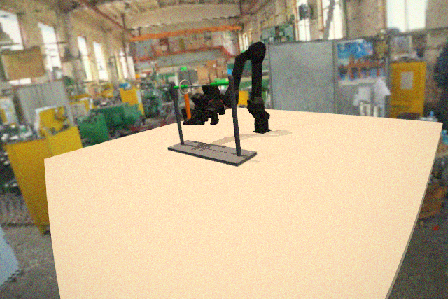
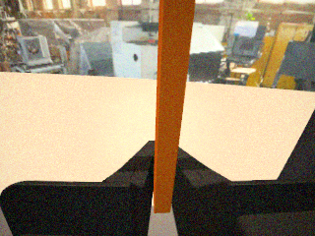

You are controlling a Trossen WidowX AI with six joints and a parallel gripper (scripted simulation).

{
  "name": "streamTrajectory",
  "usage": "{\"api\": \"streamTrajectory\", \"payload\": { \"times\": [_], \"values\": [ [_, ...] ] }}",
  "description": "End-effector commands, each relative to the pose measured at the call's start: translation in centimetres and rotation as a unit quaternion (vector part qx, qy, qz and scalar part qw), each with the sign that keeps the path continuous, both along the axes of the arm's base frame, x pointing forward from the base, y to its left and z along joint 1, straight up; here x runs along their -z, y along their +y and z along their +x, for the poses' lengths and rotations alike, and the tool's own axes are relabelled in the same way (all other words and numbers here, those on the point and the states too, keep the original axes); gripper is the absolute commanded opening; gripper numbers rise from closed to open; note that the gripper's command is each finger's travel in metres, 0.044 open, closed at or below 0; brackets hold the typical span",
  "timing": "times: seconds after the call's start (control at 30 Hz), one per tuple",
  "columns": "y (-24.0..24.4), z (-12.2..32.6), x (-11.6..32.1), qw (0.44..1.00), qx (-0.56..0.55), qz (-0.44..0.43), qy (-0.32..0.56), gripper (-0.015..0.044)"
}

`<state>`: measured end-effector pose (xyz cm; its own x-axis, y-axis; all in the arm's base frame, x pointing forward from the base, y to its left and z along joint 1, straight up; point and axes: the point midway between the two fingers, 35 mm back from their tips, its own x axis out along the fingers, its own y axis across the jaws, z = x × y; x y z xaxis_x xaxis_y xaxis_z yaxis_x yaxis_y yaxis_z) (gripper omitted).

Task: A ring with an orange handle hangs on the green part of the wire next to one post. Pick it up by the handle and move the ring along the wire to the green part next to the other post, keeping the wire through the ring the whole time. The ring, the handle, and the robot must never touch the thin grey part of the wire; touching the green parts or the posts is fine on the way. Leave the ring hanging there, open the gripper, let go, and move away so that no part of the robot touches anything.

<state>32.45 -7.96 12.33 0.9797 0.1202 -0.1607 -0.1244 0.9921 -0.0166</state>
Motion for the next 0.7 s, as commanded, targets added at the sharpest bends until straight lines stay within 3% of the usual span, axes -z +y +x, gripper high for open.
{"api": "streamTrajectory", "payload": {
  "times": [0.0, 0.67],
  "values": [
    [0.2, 0.0, -0.1, 1.000, 0.002, 0.001, -0.001, -0.0150],
    [2.2, -0.2, -0.1, 1.000, 0.003, 0.002, 0.003, -0.0150]
  ]
}}
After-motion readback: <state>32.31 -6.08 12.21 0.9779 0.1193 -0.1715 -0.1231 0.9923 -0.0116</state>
